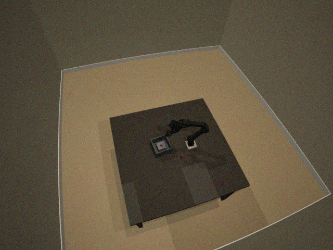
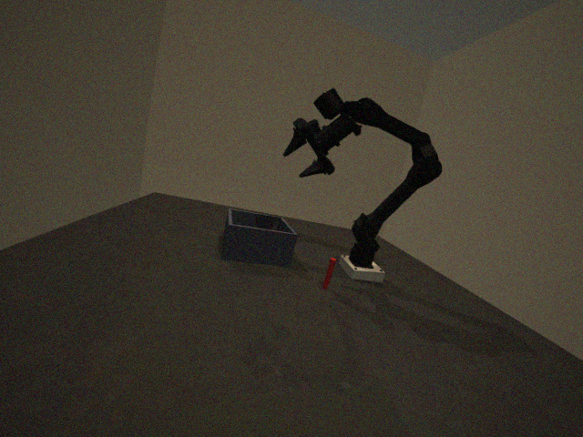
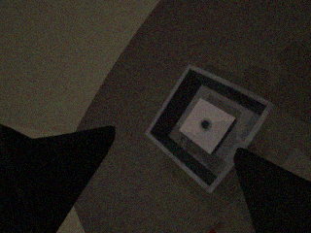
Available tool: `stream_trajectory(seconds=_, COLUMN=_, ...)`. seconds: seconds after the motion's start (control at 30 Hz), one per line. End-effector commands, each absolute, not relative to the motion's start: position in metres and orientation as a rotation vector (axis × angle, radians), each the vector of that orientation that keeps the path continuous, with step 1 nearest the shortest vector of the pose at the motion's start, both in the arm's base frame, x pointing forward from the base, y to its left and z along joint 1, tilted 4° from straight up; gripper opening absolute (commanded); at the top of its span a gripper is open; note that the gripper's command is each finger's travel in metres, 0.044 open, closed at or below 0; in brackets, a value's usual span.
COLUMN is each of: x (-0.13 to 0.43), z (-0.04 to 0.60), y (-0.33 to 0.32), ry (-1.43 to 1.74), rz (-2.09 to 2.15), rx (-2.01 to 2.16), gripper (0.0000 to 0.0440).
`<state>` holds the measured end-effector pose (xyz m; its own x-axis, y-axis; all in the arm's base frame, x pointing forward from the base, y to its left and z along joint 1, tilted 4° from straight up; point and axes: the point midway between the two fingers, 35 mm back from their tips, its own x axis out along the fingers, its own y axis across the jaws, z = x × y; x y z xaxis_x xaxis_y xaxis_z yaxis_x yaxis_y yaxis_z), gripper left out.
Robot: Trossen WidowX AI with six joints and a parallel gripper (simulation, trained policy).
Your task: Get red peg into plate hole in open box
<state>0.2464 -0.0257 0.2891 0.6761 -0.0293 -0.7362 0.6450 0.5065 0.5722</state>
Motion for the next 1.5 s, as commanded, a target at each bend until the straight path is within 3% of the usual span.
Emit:
stream_trajectory(seconds=0.0, x=0.241, z=0.265, y=-0.010, ry=0.853, rz=-0.482, rx=0.942, gripper=0.0440)
stream_trajectory(seconds=0.77, x=0.174, z=0.162, y=0.091, ry=1.400, rz=-0.627, rx=0.676, gripper=0.0440)
stream_trajectory(seconds=1.47, x=0.155, z=0.068, y=0.143, ry=1.434, rz=-0.600, rx=0.554, gripper=0.0437)
